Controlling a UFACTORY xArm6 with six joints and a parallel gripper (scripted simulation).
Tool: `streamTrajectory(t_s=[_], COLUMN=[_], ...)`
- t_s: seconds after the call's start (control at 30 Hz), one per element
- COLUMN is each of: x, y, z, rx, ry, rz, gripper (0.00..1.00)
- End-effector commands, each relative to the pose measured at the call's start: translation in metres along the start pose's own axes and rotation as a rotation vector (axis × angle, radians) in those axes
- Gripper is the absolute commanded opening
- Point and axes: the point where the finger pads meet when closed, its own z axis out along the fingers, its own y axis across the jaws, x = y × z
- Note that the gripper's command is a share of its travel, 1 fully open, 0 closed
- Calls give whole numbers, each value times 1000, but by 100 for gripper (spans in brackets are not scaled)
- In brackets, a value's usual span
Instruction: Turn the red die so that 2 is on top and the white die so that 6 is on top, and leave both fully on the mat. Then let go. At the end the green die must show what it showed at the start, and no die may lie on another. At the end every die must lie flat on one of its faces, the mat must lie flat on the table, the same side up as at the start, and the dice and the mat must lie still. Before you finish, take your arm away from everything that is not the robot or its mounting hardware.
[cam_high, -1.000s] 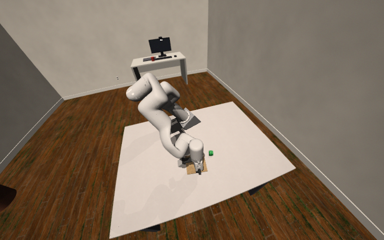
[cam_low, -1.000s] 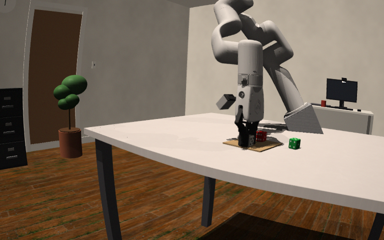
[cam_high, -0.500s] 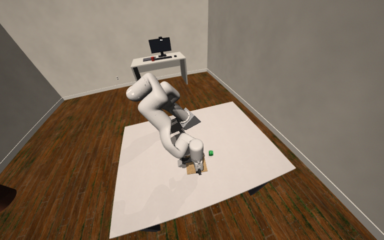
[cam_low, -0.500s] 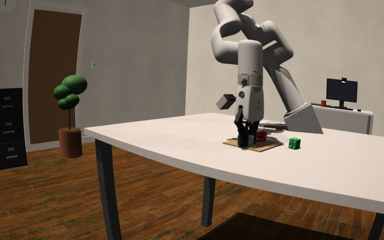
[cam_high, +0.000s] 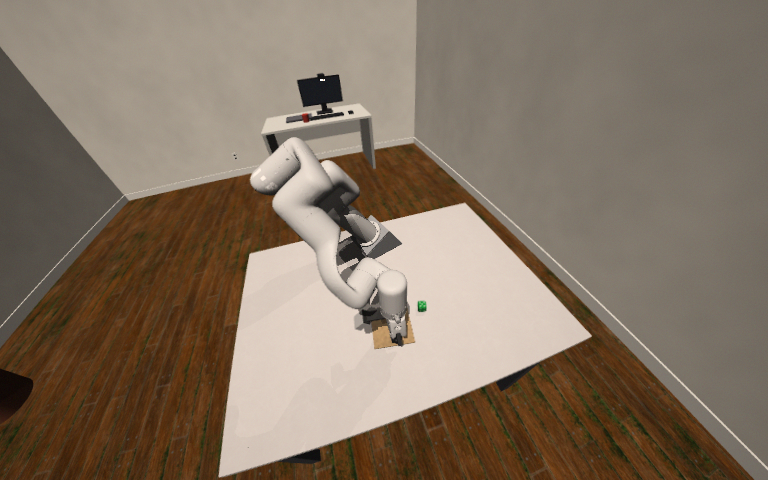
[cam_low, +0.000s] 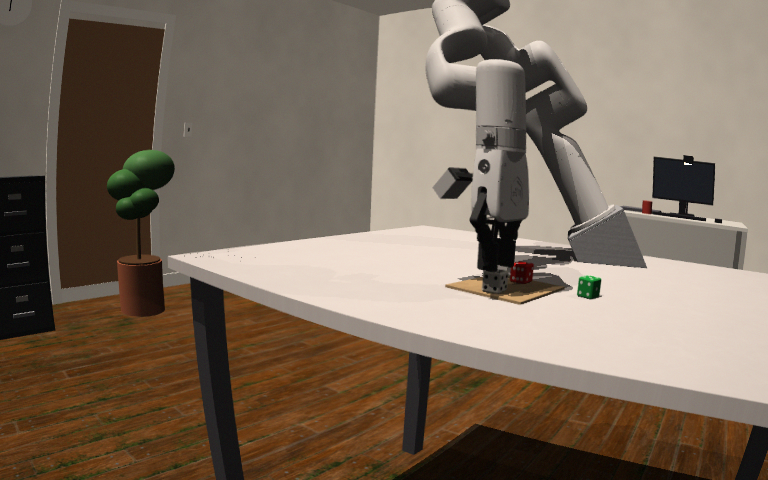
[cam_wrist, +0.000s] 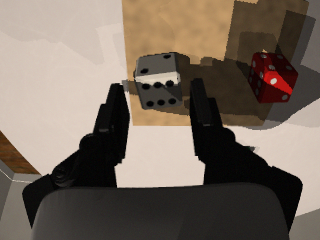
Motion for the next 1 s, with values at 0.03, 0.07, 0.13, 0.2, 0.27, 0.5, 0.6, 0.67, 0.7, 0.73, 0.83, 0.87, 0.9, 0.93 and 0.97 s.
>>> streamTrajectory(t_s=[0.03, 0.07, 0.13, 0.2, 0.27, 0.5, 0.6, 0.67, 0.7, 0.73, 0.83, 0.87, 0.9, 0.93, 0.97], x=[0, 0, 0, 0, 0, 0, 0, 0, 0, 0, 0, 0, 0, 0, 0], y=[-1, -1, -1, -1, -1, -1, -1, -1, -1, -1, -1, -1, -1, -1, -1], z=[-24, -30, -40, -49, -54, -60, -60, -60, -60, -60, -60, -60, -60, -60, -60], rx=[1, 1, 1, 1, 1, 1, 1, 1, 1, 1, 1, 1, 1, 1, 1], ry=[0, 0, 0, 0, 0, 0, 0, 0, 0, 0, 0, 0, 0, 0, 0], rz=[1, 1, 1, 1, 1, 1, 1, 1, 1, 1, 1, 1, 1, 1, 1], gripper=[47, 47, 47, 47, 47, 47, 100, 100, 100, 100, 100, 100, 100, 100, 100])
